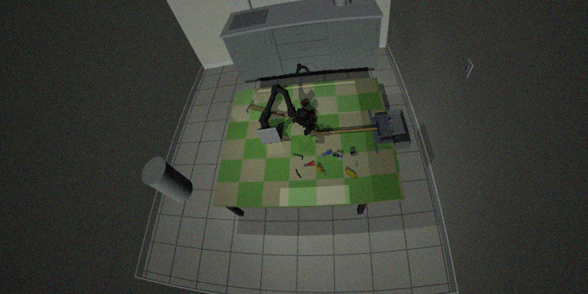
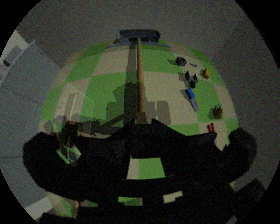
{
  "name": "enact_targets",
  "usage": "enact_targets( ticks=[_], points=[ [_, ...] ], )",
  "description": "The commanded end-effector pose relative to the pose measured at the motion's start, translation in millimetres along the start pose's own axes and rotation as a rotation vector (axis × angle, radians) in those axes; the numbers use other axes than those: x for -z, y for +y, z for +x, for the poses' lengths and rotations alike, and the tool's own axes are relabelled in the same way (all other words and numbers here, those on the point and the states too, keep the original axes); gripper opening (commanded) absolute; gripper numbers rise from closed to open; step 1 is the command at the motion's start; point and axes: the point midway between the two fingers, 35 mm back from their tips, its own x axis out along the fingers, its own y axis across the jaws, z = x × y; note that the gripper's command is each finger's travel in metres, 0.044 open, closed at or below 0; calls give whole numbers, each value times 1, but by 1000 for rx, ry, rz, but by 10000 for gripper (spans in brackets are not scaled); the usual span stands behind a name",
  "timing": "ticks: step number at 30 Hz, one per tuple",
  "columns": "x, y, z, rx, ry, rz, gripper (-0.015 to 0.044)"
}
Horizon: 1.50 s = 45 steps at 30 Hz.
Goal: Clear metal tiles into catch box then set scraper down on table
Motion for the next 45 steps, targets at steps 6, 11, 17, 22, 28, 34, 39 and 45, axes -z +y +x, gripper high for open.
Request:
enact_targets(
  ticks=[6,11,17,22,28,34,39,45],
  points=[
    [-11,-2,7,5,-7,2,0],
    [-18,-2,12,5,-8,2,0],
    [-26,-2,18,5,-8,1,0],
    [-33,-2,22,5,-8,1,0],
    [-41,-2,28,5,-9,1,0],
    [-48,-2,34,5,-9,0,0],
    [-55,-1,39,4,-9,0,0],
    [-62,-1,45,4,-9,0,0]
  ],
)
